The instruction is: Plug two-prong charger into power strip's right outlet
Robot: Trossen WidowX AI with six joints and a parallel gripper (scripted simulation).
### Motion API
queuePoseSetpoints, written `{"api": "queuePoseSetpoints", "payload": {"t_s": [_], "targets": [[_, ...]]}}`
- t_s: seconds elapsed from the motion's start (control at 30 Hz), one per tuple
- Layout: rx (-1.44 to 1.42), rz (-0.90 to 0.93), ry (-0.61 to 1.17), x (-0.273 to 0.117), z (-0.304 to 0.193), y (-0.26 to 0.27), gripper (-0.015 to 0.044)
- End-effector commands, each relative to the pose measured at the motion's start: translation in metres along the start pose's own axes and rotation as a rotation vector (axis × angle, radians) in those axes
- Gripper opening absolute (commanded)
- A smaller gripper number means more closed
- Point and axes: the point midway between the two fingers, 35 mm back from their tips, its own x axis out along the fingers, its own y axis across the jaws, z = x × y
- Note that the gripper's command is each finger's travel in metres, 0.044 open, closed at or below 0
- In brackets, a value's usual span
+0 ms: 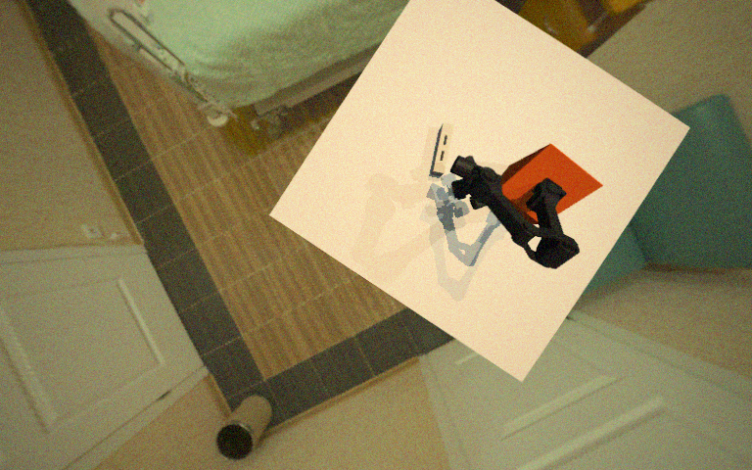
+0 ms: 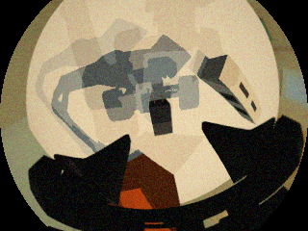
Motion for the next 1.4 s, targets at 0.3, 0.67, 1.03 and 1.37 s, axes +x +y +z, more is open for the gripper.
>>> {"api": "queuePoseSetpoints", "payload": {"t_s": [0.3,0.67,1.03,1.37], "targets": [[0.000,0.015,0.003,0.016,-0.003,0.002,0.0440],[0.000,0.014,0.005,0.031,-0.002,0.001,0.0440],[0.000,0.015,0.004,0.049,0.000,0.001,0.0440],[0.001,0.016,0.002,0.064,0.001,0.003,0.0440]]}}
